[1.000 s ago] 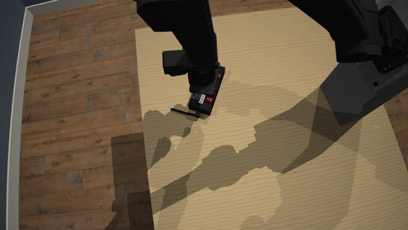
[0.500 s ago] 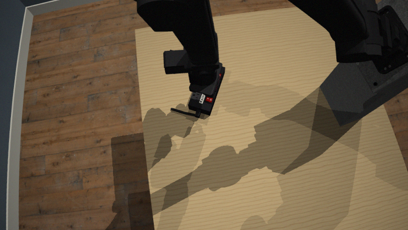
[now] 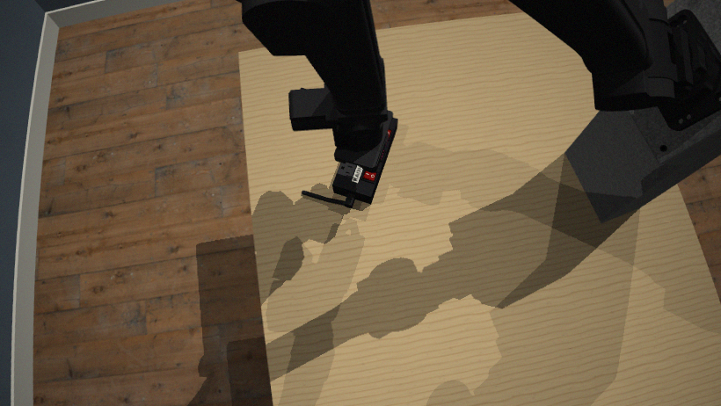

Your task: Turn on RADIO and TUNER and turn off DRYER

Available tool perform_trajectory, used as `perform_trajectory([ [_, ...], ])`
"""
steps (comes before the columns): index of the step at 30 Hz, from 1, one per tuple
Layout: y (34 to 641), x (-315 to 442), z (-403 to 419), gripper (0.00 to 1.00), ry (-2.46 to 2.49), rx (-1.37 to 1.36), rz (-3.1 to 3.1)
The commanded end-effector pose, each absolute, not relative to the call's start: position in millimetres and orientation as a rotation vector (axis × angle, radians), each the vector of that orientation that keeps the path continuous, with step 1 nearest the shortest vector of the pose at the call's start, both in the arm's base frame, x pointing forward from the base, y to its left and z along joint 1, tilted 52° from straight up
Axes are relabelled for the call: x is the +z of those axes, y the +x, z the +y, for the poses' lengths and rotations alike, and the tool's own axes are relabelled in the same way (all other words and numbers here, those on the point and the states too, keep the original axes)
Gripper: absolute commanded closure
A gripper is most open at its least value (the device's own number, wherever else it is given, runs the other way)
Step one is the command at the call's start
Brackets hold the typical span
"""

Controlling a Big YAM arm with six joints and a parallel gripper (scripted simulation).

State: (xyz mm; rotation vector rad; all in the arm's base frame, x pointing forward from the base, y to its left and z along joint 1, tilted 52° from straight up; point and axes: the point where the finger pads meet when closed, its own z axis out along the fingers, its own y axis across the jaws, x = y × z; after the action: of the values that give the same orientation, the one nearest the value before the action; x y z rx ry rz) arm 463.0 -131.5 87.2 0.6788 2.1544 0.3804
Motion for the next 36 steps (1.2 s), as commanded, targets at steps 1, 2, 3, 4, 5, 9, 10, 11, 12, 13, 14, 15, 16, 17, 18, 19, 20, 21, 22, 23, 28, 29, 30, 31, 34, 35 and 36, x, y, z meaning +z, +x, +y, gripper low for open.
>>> perform_trajectory([
  [1, 461, 98, -131, 1.0, 0.68, 0.379, 2.127],
  [2, 461, 98, -131, 1.0, 0.68, 0.379, 2.127],
  [3, 461, 99, -131, 1.0, 0.679, 0.379, 2.127],
  [4, 461, 99, -131, 1.0, 0.678, 0.379, 2.126],
  [5, 462, 99, -131, 1.0, 0.677, 0.379, 2.124],
  [9, 465, 97, -129, 1.0, 0.672, 0.381, 2.125],
  [10, 466, 93, -129, 1.0, 0.675, 0.383, 2.132],
  [11, 467, 89, -129, 1.0, 0.68, 0.384, 2.139],
  [12, 467, 86, -130, 1.0, 0.684, 0.384, 2.143],
  [13, 468, 87, -131, 1.0, 0.685, 0.383, 2.141],
  [14, 470, 87, -131, 1.0, 0.683, 0.383, 2.139],
  [15, 471, 87, -130, 1.0, 0.681, 0.384, 2.139],
  [16, 472, 87, -129, 1.0, 0.679, 0.385, 2.14],
  [17, 473, 86, -129, 1.0, 0.679, 0.385, 2.14],
  [18, 473, 86, -129, 1.0, 0.679, 0.385, 2.14],
  [19, 473, 86, -129, 1.0, 0.679, 0.385, 2.14],
  [20, 472, 86, -135, 1.0, 0.693, 0.378, 2.134],
  [21, 473, 85, -134, 1.0, 0.69, 0.379, 2.136],
  [22, 475, 84, -131, 1.0, 0.685, 0.382, 2.138],
  [23, 476, 83, -129, 1.0, 0.679, 0.385, 2.14],
  [28, 481, 79, -131, 1.0, 0.685, 0.381, 2.138],
  [29, 482, 79, -130, 1.0, 0.683, 0.382, 2.138],
  [30, 483, 78, -128, 1.0, 0.679, 0.385, 2.14],
  [31, 485, 77, -127, 1.0, 0.677, 0.386, 2.141],
  [34, 487, 74, -130, 1.0, 0.684, 0.383, 2.138],
  [35, 487, 74, -130, 1.0, 0.684, 0.383, 2.138],
  [36, 487, 74, -130, 1.0, 0.684, 0.383, 2.138],
])
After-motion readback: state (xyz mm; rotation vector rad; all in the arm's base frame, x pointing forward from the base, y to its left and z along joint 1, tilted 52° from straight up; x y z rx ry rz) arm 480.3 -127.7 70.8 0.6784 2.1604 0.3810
